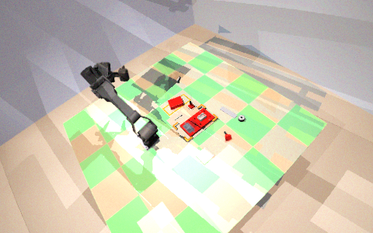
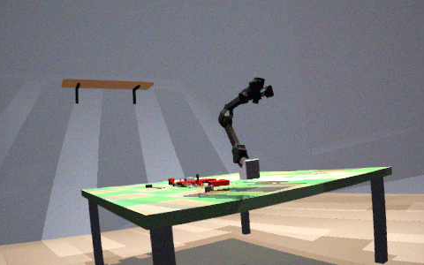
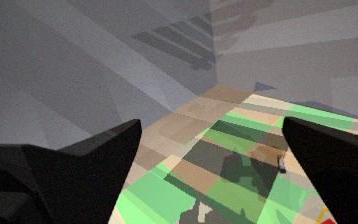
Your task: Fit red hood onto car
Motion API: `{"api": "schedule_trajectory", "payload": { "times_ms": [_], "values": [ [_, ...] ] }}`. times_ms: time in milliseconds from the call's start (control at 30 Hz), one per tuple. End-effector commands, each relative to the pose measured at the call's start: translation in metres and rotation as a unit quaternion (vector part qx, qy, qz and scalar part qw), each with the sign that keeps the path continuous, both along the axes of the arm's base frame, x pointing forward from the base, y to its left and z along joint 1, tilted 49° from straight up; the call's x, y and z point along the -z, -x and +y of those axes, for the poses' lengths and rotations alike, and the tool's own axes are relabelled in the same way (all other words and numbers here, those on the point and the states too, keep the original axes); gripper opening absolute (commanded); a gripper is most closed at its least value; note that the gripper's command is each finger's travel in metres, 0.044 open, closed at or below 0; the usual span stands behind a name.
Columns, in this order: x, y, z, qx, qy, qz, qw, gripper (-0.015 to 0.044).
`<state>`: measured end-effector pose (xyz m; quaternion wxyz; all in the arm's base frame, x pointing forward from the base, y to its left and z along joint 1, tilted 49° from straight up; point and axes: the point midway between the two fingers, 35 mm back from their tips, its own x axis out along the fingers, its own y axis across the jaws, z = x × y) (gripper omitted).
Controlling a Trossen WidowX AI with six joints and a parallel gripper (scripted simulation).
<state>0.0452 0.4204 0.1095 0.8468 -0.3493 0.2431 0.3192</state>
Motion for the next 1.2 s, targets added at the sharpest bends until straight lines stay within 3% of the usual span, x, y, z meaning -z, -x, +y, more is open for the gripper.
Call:
{"api": "schedule_trajectory", "payload": {
  "times_ms": [0, 367, 600, 933, 1167],
  "values": [
    [0.022, -0.039, -0.009, 0.063, 0.026, 0.01, 0.998, 0.044],
    [0.069, -0.134, -0.054, 0.224, 0.083, 0.036, 0.97, 0.044],
    [0.104, -0.199, -0.113, 0.374, 0.113, 0.064, 0.918, 0.044],
    [0.145, -0.252, -0.206, 0.575, 0.145, 0.101, 0.799, 0.044],
    [0.174, -0.26, -0.284, 0.717, 0.17, 0.117, 0.665, 0.044]
  ]
}}
